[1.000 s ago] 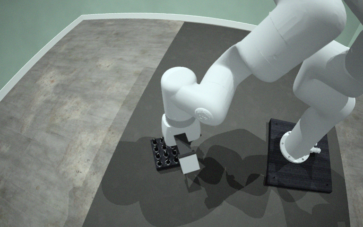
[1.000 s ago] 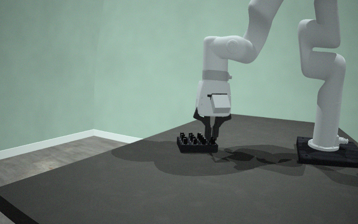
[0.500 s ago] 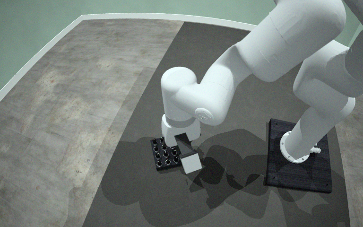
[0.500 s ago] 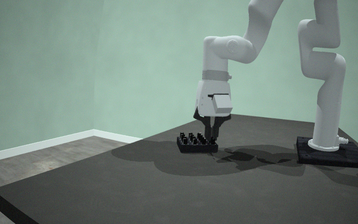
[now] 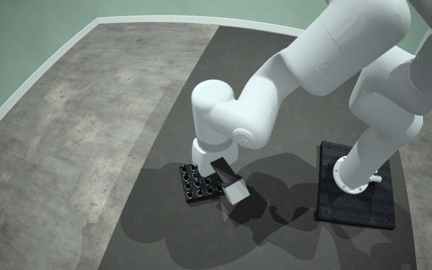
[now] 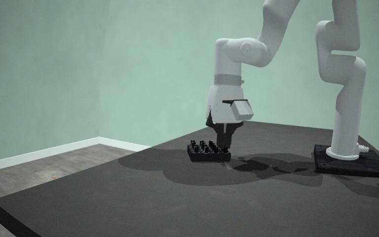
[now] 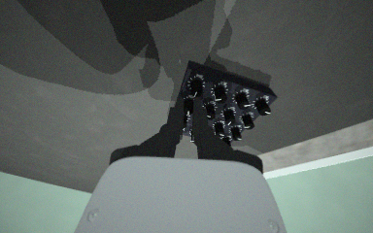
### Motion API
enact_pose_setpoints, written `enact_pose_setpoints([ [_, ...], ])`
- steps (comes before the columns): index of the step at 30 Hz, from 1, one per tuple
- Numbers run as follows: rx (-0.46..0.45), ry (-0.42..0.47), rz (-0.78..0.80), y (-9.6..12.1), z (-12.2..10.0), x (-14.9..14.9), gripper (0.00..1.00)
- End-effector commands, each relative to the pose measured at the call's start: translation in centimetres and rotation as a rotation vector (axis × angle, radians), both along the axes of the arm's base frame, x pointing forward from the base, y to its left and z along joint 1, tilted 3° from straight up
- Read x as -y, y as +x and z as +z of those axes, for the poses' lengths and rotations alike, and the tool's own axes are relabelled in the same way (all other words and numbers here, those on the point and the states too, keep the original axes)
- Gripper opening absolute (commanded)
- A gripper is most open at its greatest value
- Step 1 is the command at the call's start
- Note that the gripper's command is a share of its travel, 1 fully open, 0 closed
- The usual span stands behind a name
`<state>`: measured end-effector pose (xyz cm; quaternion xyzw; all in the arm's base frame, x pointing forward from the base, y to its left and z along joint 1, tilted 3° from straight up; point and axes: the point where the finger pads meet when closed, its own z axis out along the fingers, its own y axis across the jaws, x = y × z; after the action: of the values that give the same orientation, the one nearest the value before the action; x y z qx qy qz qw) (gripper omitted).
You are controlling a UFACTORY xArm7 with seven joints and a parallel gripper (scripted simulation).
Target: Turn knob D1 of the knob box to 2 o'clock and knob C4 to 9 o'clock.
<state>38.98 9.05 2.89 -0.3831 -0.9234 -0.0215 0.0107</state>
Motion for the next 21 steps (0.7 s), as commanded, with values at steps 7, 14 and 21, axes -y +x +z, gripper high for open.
enact_pose_setpoints([
  [7, 0.012, 0.005, 0.195, 0.12, 0.09, -0.02, 0.08],
  [14, 0.021, 0.005, 0.375, 0.12, 0.09, -0.02, 0.08],
  [21, 0.028, 0.005, 0.511, 0.12, 0.09, -0.02, 0.08],
])
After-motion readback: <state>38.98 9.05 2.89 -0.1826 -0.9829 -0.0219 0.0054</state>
